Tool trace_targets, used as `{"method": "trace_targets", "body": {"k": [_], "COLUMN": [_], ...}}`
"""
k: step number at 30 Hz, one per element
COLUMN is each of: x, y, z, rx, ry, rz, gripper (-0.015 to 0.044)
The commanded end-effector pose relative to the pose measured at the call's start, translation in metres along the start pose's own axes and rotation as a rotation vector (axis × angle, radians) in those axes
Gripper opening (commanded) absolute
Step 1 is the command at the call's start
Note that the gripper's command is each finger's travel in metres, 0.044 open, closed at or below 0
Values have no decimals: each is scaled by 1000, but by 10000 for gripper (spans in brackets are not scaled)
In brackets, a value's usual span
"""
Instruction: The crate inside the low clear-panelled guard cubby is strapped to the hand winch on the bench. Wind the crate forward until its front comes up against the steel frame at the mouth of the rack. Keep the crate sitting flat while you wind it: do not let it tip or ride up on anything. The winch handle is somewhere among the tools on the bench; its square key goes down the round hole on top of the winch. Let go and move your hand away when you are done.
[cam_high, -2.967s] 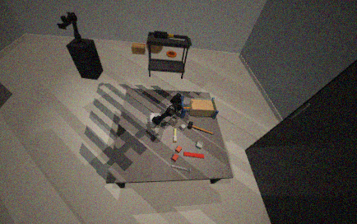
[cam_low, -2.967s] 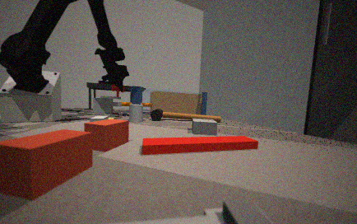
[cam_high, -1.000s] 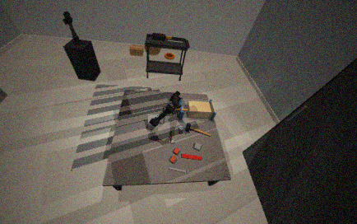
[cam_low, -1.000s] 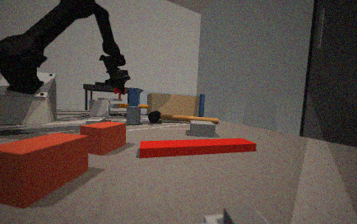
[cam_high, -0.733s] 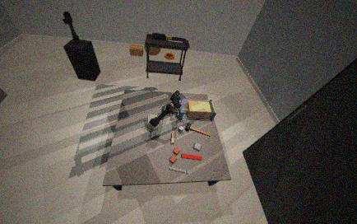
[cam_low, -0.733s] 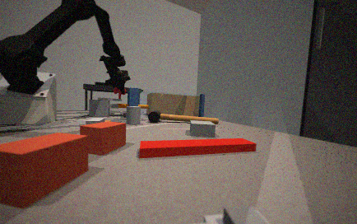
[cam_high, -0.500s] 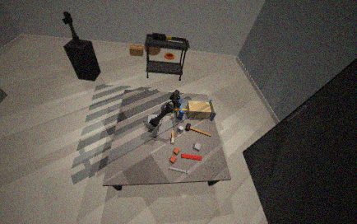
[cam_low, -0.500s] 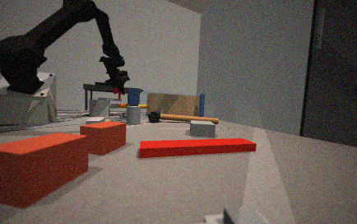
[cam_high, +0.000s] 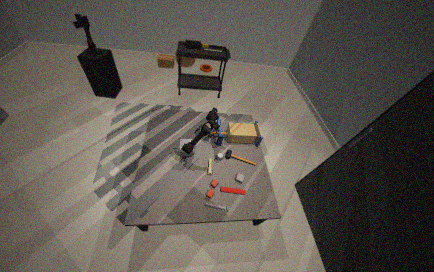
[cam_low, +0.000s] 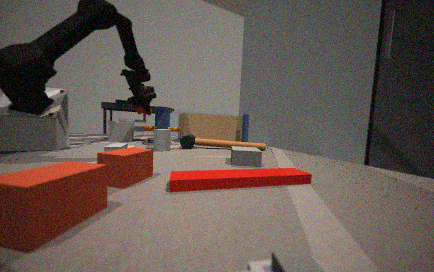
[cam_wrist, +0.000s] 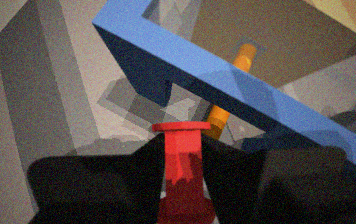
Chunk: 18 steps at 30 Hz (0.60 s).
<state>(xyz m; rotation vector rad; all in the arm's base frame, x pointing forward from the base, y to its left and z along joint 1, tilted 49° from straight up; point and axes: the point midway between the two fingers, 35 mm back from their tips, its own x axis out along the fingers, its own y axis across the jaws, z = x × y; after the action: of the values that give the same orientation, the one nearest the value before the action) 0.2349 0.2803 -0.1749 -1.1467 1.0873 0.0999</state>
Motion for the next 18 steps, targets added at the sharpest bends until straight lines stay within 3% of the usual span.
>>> {"method": "trace_targets", "body": {"k": [1, 18], "x": [0, -2], "y": [23, 44], "z": [-4, -7], "rx": [-14, -14], "ry": [5, 5], "rz": [35, 37], "gripper": [0, 0]}}
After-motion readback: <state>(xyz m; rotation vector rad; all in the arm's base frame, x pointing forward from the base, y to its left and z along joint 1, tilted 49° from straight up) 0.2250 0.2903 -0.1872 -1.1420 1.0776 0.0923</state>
